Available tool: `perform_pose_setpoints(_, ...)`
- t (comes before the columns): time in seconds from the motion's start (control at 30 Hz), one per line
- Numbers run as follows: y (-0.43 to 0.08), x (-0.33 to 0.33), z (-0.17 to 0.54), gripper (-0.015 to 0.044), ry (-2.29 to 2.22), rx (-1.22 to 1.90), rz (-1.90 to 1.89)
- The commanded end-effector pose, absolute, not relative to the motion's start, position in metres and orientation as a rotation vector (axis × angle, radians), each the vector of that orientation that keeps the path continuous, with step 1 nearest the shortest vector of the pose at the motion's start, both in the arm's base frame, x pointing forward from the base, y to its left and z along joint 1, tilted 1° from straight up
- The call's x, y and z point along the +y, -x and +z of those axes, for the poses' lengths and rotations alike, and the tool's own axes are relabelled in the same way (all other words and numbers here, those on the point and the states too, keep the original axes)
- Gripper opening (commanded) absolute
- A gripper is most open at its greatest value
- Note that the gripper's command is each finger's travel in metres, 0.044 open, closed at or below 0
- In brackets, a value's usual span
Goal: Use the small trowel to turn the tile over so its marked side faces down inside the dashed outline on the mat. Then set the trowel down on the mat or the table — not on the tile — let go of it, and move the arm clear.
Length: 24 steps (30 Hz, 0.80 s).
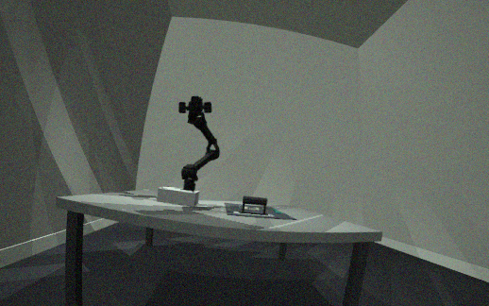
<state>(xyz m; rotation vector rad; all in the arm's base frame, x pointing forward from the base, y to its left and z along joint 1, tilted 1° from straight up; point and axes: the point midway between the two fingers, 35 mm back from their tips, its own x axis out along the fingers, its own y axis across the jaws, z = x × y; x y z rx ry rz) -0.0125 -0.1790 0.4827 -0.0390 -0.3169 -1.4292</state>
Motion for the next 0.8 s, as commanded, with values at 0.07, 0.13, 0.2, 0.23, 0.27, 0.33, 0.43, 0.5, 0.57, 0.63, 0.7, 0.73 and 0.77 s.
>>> perform_pose_setpoints(0.07, 0.0125, -0.1790, 0.4827, 0.0000, 0.039, -0.317, -1.429)
perform_pose_setpoints(0.13, 0.0125, -0.1790, 0.4827, 0.0000, 0.039, -0.317, -1.429)
perform_pose_setpoints(0.2, 0.0125, -0.1790, 0.4827, 0.0000, 0.039, -0.317, -1.429)
perform_pose_setpoints(0.23, 0.0125, -0.1790, 0.4827, 0.0000, 0.039, -0.317, -1.429)
perform_pose_setpoints(0.27, 0.0125, -0.1790, 0.4827, 0.0000, 0.039, -0.317, -1.429)
perform_pose_setpoints(0.33, 0.0125, -0.1790, 0.4827, 0.0000, 0.039, -0.317, -1.429)
perform_pose_setpoints(0.43, 0.0125, -0.1790, 0.4827, 0.0026, 0.039, -0.317, -1.429)
perform_pose_setpoints(0.5, 0.0125, -0.1790, 0.4827, 0.0079, 0.039, -0.317, -1.429)
perform_pose_setpoints(0.57, 0.0125, -0.1790, 0.4827, 0.0100, 0.039, -0.317, -1.429)
perform_pose_setpoints(0.63, 0.0125, -0.1790, 0.4827, 0.0100, 0.039, -0.317, -1.429)
perform_pose_setpoints(0.7, 0.0124, -0.1790, 0.4827, 0.0100, 0.039, -0.317, -1.429)
perform_pose_setpoints(0.73, 0.0124, -0.1790, 0.4827, 0.0100, 0.039, -0.317, -1.429)
perform_pose_setpoints(0.77, 0.0124, -0.1790, 0.4827, 0.0100, 0.039, -0.317, -1.429)
